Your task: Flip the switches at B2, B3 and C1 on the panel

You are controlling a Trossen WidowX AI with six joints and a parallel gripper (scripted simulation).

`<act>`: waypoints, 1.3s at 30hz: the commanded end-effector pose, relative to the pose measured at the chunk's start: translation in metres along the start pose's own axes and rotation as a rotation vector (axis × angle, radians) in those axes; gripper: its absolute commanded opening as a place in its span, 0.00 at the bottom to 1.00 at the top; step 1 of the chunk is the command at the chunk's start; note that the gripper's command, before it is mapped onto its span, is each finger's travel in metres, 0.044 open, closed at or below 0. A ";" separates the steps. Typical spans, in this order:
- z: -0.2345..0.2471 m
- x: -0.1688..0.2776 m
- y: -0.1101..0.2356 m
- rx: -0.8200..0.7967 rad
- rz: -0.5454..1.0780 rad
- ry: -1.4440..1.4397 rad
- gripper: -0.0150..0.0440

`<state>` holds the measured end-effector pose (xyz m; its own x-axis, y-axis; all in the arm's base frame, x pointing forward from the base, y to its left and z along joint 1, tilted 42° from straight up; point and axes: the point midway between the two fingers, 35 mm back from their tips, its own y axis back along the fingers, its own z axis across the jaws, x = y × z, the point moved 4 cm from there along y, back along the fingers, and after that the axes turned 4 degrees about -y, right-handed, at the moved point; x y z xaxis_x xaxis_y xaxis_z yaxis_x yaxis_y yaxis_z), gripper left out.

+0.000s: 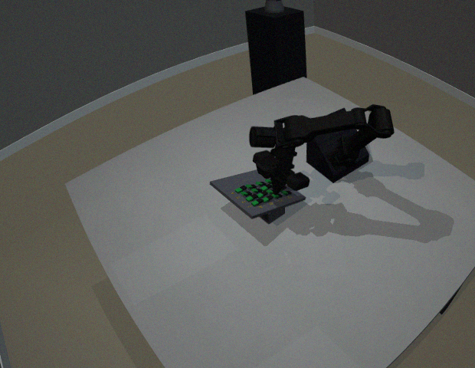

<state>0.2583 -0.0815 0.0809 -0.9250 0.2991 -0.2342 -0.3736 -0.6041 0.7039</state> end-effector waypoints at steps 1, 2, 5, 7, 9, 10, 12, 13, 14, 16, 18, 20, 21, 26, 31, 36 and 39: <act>0.000 0.000 -0.001 -0.003 -0.003 -0.004 0.25; 0.000 0.000 -0.001 -0.003 -0.003 -0.004 0.25; 0.000 0.000 -0.001 -0.003 -0.003 -0.004 0.25; 0.000 0.000 -0.001 -0.003 -0.003 -0.004 0.25; 0.000 0.000 -0.002 -0.003 -0.003 -0.004 0.25; 0.000 0.000 -0.002 -0.003 -0.003 -0.004 0.25; 0.000 0.000 -0.002 -0.003 -0.003 -0.003 0.25; 0.000 0.000 -0.002 -0.003 -0.003 -0.003 0.25; 0.000 0.000 -0.002 -0.003 -0.003 -0.003 0.25; 0.000 0.000 -0.003 -0.003 -0.003 -0.003 0.25; 0.000 0.000 -0.003 -0.003 -0.003 -0.003 0.25; 0.000 0.000 -0.003 -0.003 -0.003 -0.003 0.25; 0.000 0.000 -0.003 -0.003 -0.003 -0.003 0.25; 0.000 0.000 -0.004 -0.003 -0.003 -0.003 0.25; 0.000 0.000 -0.005 -0.003 -0.003 -0.003 0.25; 0.000 0.000 -0.005 -0.003 -0.003 -0.003 0.25; 0.000 0.000 -0.006 -0.003 -0.003 -0.003 0.25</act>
<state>0.2604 -0.0784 0.0775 -0.9248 0.2994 -0.2347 -0.3742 -0.6046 0.7032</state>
